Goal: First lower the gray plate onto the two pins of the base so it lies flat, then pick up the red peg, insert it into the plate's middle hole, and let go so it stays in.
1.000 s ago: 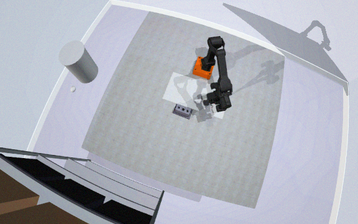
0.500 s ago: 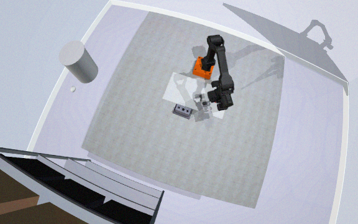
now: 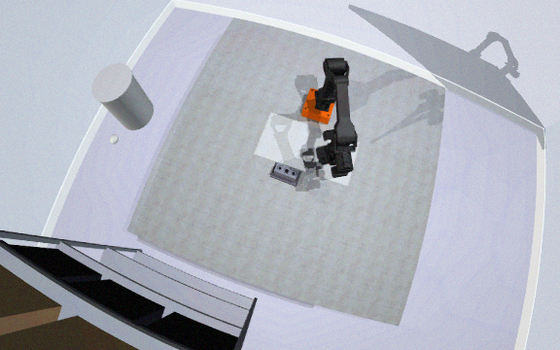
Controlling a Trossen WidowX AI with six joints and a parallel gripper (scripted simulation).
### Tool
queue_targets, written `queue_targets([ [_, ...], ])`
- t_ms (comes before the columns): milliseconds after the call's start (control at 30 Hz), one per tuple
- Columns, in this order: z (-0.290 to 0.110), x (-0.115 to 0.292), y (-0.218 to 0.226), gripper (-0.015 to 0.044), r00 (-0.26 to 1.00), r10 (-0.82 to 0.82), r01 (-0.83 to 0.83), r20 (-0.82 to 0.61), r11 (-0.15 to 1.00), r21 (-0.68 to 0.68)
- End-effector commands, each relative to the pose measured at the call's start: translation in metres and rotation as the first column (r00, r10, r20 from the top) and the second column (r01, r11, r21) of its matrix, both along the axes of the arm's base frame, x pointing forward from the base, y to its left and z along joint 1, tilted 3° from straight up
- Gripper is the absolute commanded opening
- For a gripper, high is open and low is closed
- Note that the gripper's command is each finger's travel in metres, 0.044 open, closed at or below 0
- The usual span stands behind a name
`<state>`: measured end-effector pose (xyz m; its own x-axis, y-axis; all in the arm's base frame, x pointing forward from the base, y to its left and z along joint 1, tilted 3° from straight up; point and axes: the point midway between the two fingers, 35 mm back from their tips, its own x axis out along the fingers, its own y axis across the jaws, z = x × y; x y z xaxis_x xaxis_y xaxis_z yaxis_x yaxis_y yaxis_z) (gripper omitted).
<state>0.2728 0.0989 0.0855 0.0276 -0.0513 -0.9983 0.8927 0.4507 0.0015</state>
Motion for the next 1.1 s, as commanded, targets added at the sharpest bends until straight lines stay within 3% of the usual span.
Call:
queue_targets([
  [0,0.003,0.007,-0.006,0.0000,1.000,-0.002,0.002,0.005,1.000,0.006],
  [1067,0.011,0.061,-0.086,0.0000,1.000,-0.004,0.005,0.017,1.000,-0.007],
])
